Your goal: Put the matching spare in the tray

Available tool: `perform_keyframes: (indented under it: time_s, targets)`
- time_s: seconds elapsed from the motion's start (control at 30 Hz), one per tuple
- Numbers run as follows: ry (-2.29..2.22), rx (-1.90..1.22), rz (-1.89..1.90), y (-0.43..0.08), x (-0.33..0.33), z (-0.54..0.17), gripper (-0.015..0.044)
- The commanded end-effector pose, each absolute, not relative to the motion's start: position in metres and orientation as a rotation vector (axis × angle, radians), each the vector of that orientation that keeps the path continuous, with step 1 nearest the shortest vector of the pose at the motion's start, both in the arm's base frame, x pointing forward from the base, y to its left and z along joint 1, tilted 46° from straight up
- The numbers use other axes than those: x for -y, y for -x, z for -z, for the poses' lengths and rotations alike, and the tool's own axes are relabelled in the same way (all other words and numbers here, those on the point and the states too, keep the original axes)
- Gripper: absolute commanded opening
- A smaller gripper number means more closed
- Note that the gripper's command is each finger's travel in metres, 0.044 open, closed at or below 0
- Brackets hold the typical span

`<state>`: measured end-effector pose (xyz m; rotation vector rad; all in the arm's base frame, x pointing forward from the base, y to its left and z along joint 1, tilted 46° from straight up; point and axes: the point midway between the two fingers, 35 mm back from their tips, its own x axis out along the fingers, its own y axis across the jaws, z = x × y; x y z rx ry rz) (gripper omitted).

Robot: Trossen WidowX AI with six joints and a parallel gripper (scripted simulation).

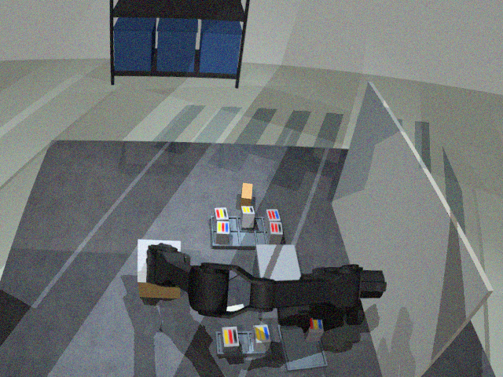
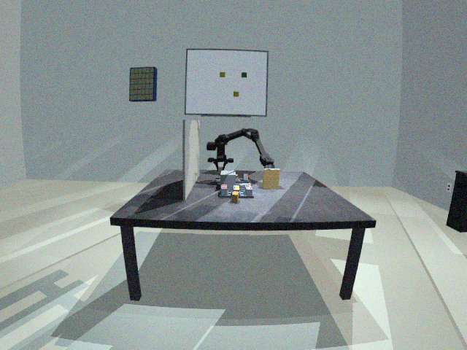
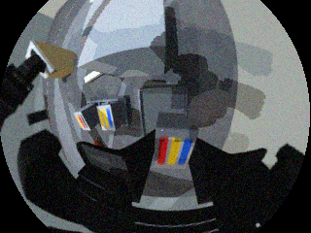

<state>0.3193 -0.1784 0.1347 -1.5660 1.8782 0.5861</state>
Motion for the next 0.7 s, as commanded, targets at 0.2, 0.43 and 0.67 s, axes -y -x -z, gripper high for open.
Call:
perform_keyframes:
  time_s: [0.2,0.43,0.67]
  targets:
    - [1.576,-1.879,-0.592,-0.318,0.183,-0.129,0.0]
    - [1.577,-1.88,-0.591,-0.316,0.187,-0.126,0.0]
    - [1.578,-1.88,-0.59,-0.315,0.192,-0.122,0.0]
